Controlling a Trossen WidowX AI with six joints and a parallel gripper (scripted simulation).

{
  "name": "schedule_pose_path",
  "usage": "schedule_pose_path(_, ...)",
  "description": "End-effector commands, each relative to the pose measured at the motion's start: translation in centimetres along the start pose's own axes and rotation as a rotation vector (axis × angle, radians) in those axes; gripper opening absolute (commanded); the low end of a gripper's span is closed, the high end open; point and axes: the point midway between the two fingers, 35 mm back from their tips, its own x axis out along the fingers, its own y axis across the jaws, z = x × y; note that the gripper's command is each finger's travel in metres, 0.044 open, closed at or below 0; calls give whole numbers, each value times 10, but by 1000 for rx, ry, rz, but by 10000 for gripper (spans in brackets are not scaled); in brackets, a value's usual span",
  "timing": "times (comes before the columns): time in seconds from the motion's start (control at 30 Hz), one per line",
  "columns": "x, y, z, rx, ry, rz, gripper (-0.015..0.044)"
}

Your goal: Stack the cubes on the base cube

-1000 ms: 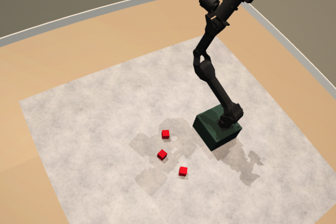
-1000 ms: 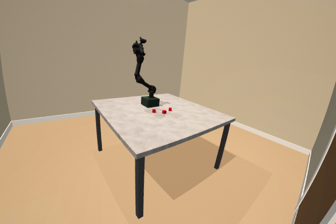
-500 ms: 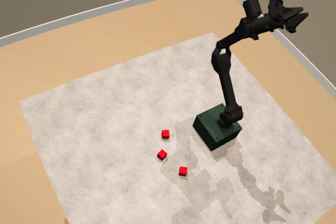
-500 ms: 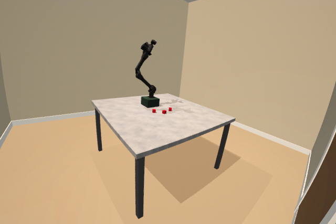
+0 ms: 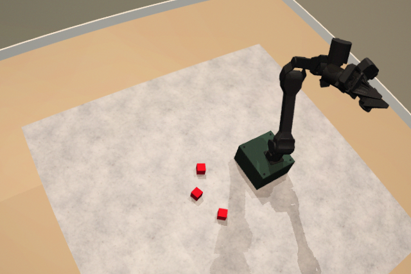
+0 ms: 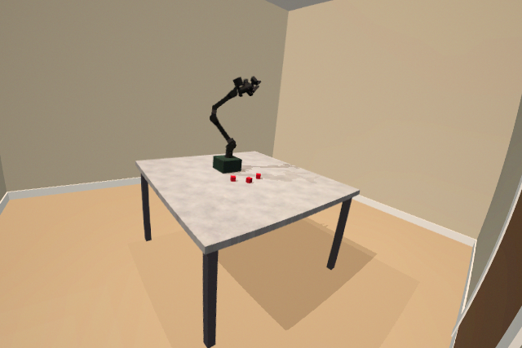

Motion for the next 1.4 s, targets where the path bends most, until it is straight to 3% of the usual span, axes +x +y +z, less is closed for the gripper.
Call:
schedule_pose_path(0.0,18,-5,-75,-67,236,-22,265)
schedule_pose_path(0.27,8,-23,-196,-142,610,-41,265)
schedule_pose_path(0.57,-55,-45,-317,-159,1020,-28,265)
schedule_pose_path(0.97,-200,-51,-429,-42,1522,50,265)
schedule_pose_path(1.37,-368,-8,-467,271,1902,196,265)
